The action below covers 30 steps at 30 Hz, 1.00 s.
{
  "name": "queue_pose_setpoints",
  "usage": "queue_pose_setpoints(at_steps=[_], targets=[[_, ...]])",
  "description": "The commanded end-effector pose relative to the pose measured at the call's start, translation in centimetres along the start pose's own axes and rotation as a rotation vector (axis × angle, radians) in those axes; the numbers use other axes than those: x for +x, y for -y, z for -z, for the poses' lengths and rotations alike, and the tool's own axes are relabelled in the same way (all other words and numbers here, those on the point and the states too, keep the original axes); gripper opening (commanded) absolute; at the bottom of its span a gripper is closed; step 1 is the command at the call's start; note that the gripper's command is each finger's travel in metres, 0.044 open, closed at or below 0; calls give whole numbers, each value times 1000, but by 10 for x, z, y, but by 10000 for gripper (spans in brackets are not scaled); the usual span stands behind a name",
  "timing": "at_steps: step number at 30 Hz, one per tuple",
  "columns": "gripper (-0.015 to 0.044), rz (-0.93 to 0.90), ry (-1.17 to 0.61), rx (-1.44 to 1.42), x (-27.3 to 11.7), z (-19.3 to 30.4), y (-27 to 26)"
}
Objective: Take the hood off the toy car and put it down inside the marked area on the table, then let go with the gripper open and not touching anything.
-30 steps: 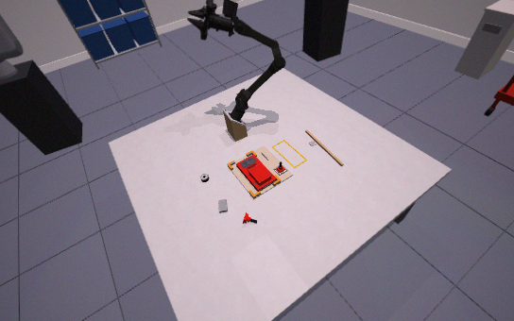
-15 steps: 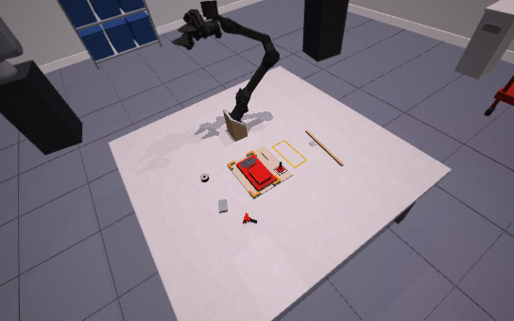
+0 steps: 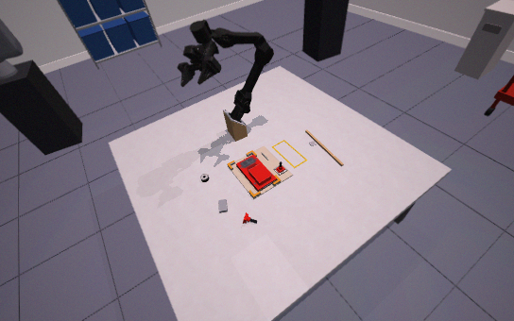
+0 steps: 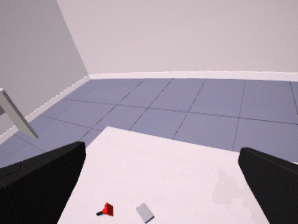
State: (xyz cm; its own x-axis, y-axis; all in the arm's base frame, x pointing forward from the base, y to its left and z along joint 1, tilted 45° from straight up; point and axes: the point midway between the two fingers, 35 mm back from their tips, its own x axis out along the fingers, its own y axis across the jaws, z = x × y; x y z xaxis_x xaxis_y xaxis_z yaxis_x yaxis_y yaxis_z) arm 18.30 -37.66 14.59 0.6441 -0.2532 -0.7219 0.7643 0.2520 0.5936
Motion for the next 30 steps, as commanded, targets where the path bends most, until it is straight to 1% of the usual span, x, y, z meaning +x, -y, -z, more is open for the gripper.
queue_pose_setpoints(at_steps=[1, 8, 11, 16, 21, 25, 27, 30], targets=[[440, -45, -161, -137, 40, 34, -31], [440, -146, -423, -395, 94, 114, -83], [440, -181, -536, -495, 110, 149, -99], [440, -256, -767, -697, 133, 224, -123], [440, -339, -997, -888, 143, 302, -137], [440, -399, -1157, -1007, 139, 360, -136], [440, -421, -1216, -1054, 136, 378, -134], [440, -438, -1259, -1089, 134, 390, -133]])
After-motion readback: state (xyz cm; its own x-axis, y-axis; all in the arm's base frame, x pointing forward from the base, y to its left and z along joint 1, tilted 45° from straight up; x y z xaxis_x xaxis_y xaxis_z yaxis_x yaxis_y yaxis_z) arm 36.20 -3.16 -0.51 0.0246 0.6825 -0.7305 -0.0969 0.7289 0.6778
